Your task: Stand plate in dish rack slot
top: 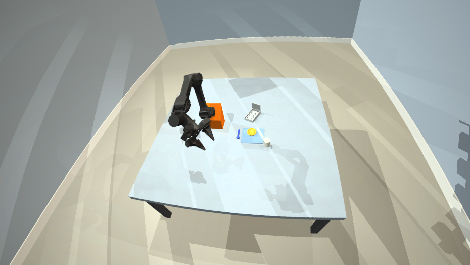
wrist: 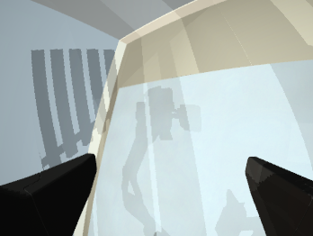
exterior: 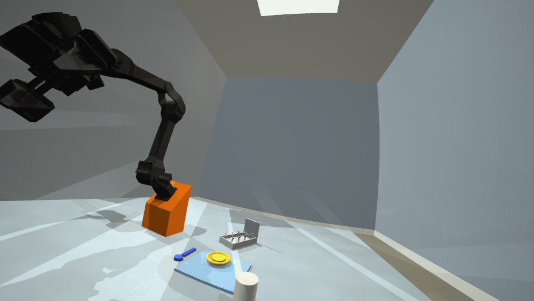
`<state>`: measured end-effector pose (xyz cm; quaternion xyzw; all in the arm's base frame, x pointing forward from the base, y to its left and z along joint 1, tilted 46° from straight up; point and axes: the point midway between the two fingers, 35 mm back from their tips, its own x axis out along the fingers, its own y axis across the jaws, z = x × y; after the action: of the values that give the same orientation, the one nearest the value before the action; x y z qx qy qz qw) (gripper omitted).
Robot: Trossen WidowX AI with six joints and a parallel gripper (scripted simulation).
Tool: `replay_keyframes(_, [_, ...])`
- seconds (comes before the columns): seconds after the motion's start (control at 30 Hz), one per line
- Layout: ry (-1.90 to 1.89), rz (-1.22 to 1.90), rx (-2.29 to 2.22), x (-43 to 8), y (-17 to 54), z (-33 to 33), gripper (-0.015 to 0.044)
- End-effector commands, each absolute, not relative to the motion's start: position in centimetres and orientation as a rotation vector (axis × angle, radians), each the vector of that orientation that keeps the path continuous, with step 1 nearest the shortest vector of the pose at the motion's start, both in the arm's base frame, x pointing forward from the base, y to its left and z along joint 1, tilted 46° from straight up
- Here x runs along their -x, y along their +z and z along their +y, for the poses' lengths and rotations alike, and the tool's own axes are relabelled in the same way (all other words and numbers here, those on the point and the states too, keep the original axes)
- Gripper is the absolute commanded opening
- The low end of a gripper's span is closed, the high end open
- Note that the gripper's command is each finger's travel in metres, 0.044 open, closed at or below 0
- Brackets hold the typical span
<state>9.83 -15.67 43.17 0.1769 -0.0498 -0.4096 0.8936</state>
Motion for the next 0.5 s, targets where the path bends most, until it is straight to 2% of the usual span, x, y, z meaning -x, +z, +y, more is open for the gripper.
replay_keyframes(0.0, [-0.855, -0.060, -0.413, -10.2, 41.8, -17.6, 0.0400])
replay_keyframes(0.47, [-0.834, 0.152, -0.543, -13.9, 36.0, -22.1, 0.0400])
